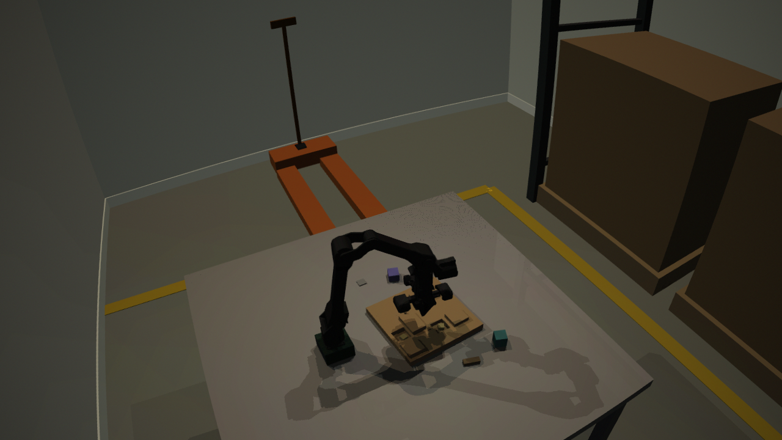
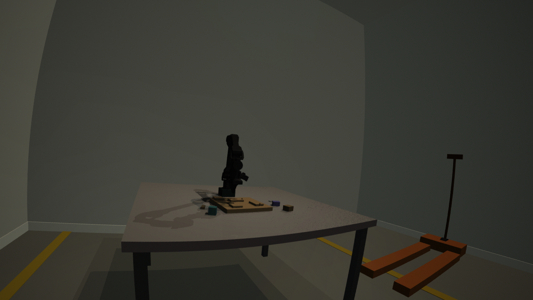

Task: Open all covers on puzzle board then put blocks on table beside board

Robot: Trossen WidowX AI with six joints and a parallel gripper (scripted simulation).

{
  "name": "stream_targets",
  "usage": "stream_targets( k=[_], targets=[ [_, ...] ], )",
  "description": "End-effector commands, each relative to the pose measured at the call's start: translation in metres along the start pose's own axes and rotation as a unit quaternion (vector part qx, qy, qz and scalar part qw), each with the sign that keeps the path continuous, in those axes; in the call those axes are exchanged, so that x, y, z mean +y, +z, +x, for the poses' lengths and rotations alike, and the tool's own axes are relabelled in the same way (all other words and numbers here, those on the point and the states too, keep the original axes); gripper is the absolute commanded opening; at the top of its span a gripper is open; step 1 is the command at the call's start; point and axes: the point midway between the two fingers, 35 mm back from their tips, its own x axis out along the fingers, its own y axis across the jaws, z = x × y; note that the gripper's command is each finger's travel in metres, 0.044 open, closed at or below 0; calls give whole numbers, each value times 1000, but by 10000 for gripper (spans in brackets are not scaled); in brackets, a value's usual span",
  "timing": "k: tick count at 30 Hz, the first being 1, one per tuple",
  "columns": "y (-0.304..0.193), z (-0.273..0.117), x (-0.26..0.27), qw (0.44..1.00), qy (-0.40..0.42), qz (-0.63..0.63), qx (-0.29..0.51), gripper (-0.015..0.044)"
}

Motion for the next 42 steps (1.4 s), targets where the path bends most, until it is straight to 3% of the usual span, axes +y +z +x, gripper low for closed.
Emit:
stream_targets(
  k=[1,42],
  targets=[
    [5,-7,-11,995,-11,-97,4,0],
    [4,0,-12,995,-11,-97,4,0]
  ],
)
